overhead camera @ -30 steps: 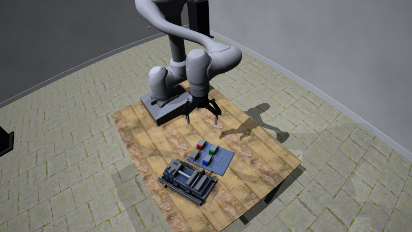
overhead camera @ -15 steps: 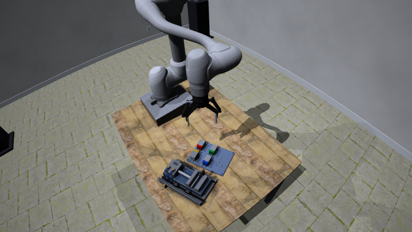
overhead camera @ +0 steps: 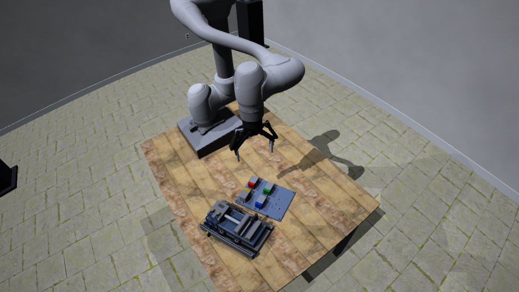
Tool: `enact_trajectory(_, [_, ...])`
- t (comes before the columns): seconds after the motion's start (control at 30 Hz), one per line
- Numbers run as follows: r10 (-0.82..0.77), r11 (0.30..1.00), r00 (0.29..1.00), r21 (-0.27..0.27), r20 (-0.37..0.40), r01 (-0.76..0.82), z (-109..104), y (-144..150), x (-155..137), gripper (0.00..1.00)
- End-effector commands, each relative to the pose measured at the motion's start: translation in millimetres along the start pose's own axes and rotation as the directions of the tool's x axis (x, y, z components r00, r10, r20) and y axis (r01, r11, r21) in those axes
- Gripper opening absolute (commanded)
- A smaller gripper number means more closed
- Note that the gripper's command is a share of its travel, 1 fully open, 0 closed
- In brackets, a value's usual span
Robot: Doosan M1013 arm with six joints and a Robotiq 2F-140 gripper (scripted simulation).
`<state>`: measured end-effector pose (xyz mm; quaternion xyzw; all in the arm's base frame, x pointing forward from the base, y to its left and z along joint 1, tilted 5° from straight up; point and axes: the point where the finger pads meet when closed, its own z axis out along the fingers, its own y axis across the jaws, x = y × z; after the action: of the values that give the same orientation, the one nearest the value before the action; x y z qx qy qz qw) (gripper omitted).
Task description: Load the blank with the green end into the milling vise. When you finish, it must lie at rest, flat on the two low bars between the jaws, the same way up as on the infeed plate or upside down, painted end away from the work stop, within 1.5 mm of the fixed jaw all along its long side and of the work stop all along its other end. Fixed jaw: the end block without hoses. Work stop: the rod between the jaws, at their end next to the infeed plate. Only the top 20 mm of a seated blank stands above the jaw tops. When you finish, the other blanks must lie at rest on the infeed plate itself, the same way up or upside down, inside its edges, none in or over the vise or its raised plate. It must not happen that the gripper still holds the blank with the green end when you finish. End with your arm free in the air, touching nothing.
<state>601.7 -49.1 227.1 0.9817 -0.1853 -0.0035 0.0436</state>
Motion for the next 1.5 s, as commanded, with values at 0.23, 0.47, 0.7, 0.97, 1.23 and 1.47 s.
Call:
enact_trajectory(0.23, [-0.118, 0.993, 0.993, 0.001, 0.000, 0.118, 0.0, 0.0, -0.1, 1.00])
enact_trajectory(0.47, [-0.224, 0.975, 0.975, 0.001, 0.000, 0.224, 0.0, 0.0, -0.1, 1.00])
enact_trajectory(0.7, [-0.327, 0.945, 0.945, 0.002, 0.000, 0.327, 0.0, 0.0, -0.1, 1.00])
enact_trajectory(0.97, [-0.401, 0.916, 0.916, 0.001, 0.000, 0.401, 0.0, 0.0, -0.1, 1.00])
enact_trajectory(1.23, [-0.510, 0.860, 0.860, 0.001, 0.000, 0.510, 0.1, 0.0, -0.1, 1.00])
enact_trajectory(1.47, [-0.565, 0.825, 0.825, 0.000, 0.000, 0.565, 0.1, 0.0, -0.1, 1.00])
